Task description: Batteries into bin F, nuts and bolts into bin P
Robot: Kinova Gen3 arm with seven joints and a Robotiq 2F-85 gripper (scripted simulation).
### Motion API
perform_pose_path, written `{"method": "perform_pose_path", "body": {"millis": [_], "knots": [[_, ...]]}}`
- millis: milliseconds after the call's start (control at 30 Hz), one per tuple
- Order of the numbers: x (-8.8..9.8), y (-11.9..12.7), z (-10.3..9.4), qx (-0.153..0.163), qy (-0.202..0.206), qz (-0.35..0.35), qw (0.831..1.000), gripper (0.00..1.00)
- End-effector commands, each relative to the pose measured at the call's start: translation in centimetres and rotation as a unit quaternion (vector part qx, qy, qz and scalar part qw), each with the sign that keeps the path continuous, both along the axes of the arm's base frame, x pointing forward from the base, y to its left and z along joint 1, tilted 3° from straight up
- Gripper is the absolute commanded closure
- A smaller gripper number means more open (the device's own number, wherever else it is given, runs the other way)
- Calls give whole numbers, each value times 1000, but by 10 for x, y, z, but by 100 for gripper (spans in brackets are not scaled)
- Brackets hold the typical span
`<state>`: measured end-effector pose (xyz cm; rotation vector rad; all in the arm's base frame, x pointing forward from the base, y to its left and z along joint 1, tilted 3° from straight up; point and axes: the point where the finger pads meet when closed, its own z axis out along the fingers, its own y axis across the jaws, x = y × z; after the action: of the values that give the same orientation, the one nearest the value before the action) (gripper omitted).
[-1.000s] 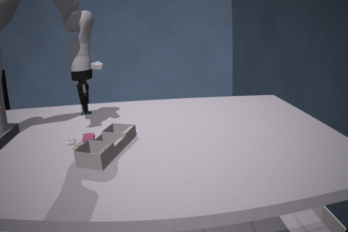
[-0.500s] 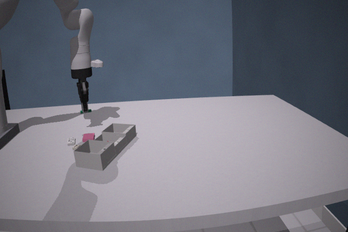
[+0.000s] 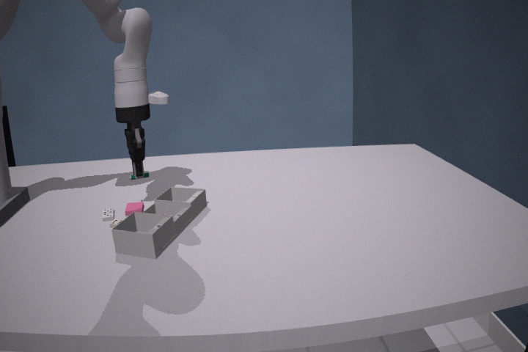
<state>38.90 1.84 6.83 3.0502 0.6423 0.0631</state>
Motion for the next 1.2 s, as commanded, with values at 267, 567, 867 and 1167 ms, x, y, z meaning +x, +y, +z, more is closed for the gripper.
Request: {"method": "perform_pose_path", "body": {"millis": [267,567,867,1167], "knots": [[31,-52,2,5,-1,-61,998,95],[53,-88,3,12,-3,-234,972,95],[66,-110,4,21,-6,-445,895,95],[66,-110,4,28,-8,-594,804,95]]}}
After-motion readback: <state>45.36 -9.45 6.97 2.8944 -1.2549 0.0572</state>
